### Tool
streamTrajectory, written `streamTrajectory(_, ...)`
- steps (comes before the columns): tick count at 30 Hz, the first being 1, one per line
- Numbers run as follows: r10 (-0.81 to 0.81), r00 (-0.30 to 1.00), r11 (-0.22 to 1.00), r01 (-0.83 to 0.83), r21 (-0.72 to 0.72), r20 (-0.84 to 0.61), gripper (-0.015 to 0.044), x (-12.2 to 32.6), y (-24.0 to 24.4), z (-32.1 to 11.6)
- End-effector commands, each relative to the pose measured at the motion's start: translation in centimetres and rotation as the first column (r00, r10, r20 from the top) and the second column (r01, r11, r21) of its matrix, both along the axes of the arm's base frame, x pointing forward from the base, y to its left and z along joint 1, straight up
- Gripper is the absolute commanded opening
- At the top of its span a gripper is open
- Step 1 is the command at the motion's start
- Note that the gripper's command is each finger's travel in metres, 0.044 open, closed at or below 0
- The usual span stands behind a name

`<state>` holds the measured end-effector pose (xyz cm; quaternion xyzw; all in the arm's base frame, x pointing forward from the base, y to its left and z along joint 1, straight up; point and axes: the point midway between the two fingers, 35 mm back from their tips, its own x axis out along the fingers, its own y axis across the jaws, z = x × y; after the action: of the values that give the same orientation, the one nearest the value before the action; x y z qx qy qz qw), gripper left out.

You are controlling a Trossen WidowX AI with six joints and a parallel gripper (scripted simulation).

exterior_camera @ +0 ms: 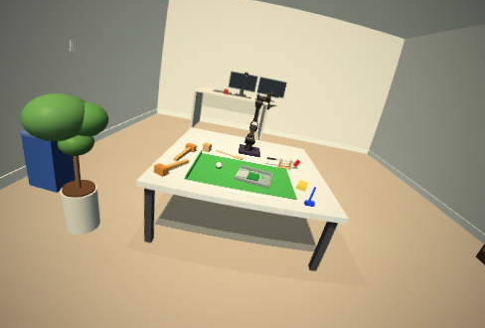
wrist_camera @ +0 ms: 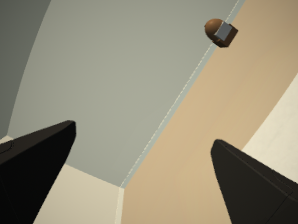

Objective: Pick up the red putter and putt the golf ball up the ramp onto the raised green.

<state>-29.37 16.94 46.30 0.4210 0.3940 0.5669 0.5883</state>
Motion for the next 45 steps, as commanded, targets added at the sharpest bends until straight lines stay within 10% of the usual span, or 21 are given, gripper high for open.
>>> streamTrajectory(1, 0.002, 1.000, 1.000, -0.002, 0.002, -0.007, 0.0426, 0.0, 0.0, 0.1)
streamTrajectory(13, 0.275, 0.790, 0.955, -0.156, 0.254, -0.548, 0.0440, 6.5, -2.3, 8.5)
streamTrajectory(23, 0.472, 0.099, 0.882, -0.058, 0.468, -0.876, 0.0440, 20.0, -4.3, 14.6)
streamTrajectory(31, 0.494, -0.524, 0.854, 0.145, 0.499, -0.694, 0.0440, 32.6, -3.4, 14.3)
streamTrajectory(45, 0.435, -0.897, 0.875, 0.400, 0.272, -0.076, 0.0440, 47.1, 1.2, 6.4)
